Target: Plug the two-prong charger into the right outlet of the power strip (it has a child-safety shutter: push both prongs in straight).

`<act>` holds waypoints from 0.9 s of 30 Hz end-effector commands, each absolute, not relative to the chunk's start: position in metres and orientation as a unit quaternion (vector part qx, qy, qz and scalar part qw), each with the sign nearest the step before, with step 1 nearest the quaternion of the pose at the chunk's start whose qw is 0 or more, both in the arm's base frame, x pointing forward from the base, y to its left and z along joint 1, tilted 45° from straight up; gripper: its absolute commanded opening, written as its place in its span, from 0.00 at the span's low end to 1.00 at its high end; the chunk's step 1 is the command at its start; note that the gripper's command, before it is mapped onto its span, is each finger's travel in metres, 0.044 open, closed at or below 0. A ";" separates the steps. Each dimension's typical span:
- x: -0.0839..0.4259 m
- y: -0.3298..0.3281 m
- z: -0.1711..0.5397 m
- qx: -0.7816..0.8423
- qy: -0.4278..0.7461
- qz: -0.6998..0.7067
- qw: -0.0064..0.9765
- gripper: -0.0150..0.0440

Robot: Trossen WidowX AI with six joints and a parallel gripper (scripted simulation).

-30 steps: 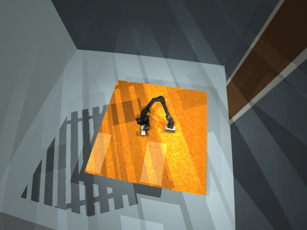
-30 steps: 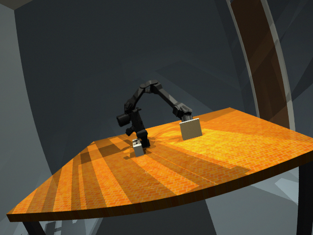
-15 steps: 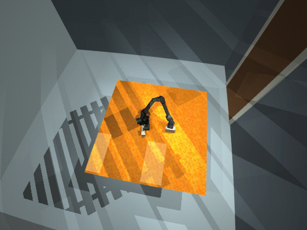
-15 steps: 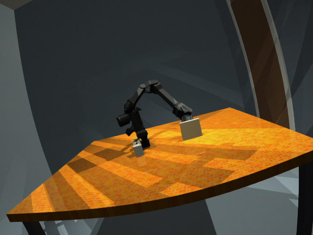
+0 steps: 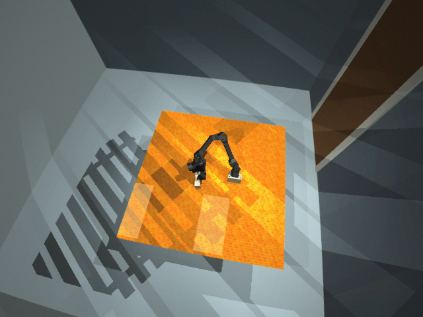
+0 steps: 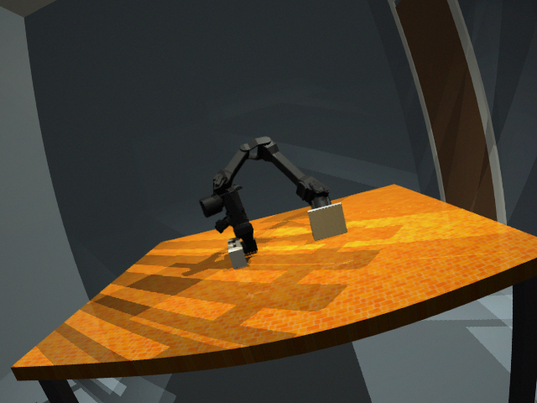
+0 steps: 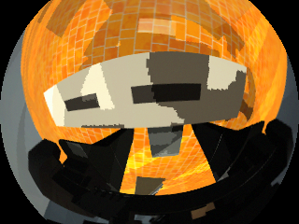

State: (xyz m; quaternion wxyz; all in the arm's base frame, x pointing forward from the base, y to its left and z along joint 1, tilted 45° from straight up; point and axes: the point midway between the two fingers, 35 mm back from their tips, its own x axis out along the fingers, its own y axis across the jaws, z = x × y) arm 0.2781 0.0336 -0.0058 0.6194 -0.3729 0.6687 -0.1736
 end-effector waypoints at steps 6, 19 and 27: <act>0.277 0.033 -0.006 -0.373 0.667 -0.174 0.621 1.00; 0.273 0.032 -0.005 -0.372 0.664 -0.175 0.625 1.00; 0.271 0.032 -0.005 -0.372 0.662 -0.175 0.627 1.00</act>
